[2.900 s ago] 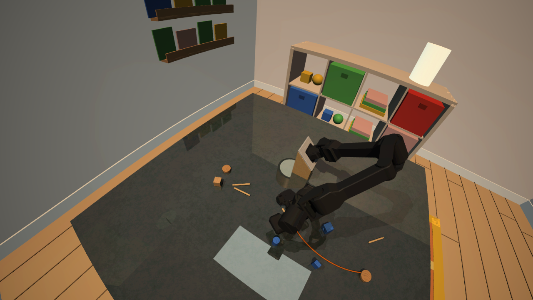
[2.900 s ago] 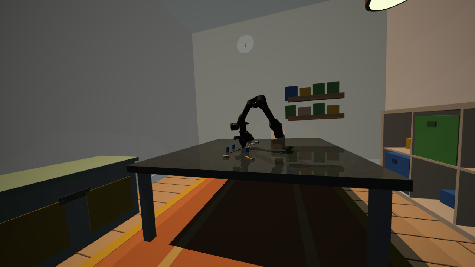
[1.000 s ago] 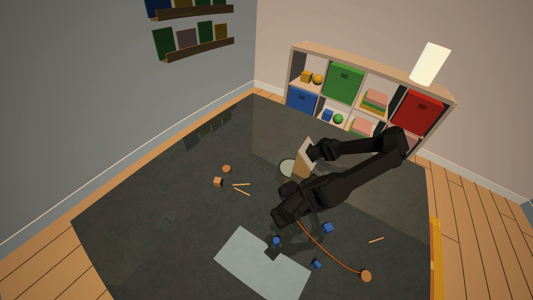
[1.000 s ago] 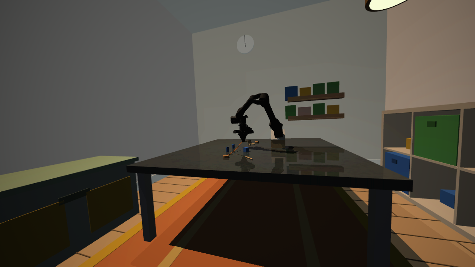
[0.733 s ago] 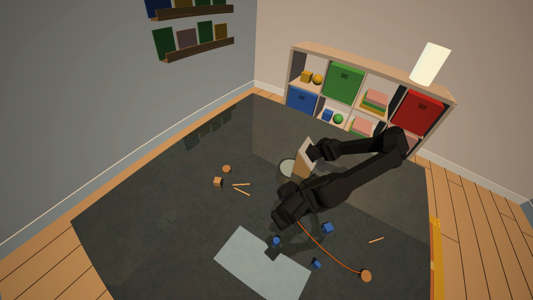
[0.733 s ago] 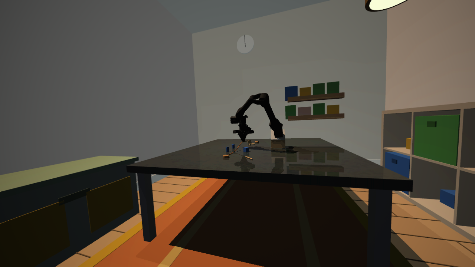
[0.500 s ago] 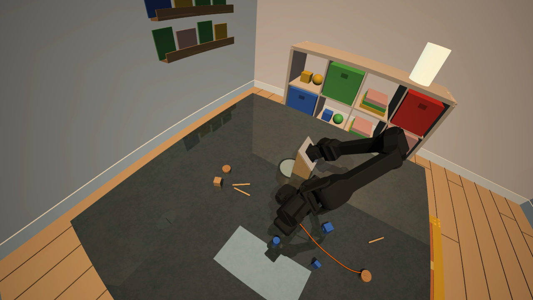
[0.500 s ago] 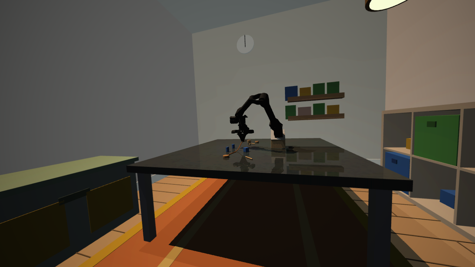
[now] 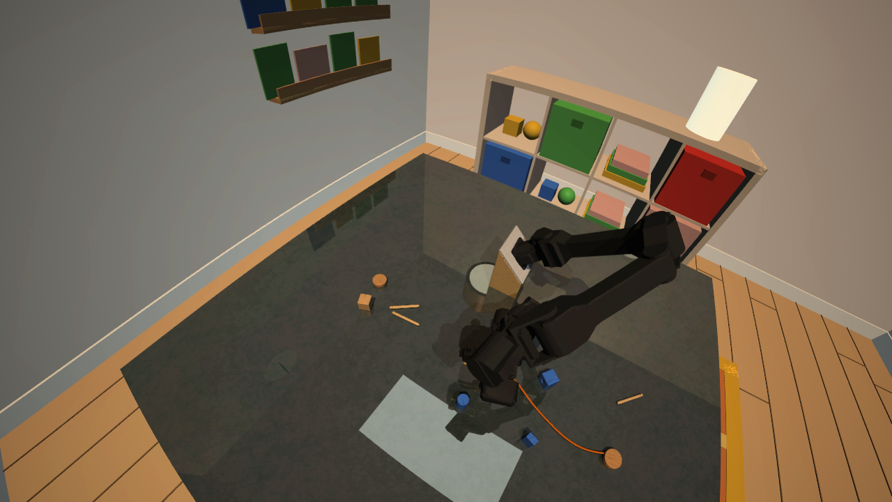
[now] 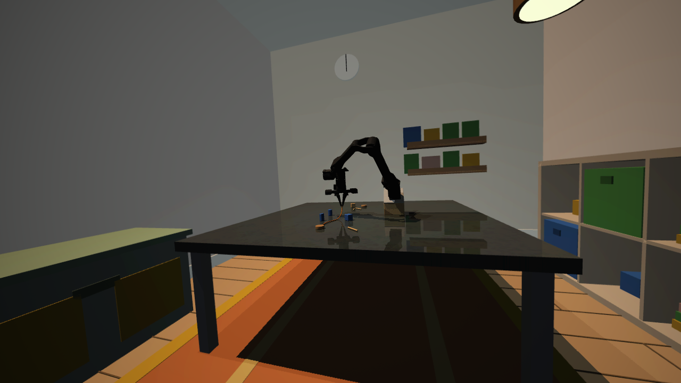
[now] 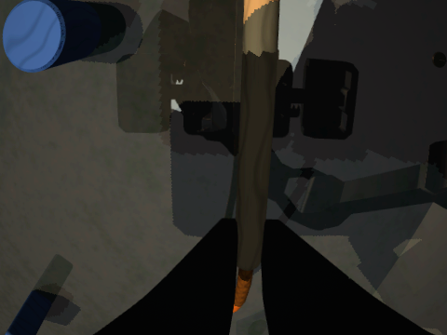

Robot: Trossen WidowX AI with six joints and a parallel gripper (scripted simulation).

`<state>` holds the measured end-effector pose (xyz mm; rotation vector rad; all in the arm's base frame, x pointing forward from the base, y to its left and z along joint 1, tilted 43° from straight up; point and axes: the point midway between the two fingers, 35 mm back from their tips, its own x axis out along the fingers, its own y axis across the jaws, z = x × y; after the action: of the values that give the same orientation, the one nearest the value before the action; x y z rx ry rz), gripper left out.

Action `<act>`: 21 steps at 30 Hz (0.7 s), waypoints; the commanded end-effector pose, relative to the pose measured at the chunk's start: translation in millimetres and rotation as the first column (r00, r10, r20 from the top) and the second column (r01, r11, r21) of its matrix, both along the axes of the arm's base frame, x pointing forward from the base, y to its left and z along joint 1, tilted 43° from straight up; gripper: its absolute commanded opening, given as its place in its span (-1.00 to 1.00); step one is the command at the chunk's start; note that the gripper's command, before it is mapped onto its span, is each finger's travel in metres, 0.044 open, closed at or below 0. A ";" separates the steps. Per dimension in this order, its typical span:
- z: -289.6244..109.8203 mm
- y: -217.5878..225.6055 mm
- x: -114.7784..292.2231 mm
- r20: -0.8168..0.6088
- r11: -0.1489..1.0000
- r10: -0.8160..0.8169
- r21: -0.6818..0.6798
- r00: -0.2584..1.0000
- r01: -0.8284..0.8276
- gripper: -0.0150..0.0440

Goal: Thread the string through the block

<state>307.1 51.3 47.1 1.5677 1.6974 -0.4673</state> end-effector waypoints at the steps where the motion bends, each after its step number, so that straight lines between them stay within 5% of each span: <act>1: 2.6 2.7 2.8 0.098 0.994 0.109 -0.010 0.989 -0.109 -0.49; 21: 12.8 11.9 15.8 0.516 0.797 0.584 -0.221 0.626 -0.561 -0.49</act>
<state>320.8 60.6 57.6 0.9803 1.5955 0.1962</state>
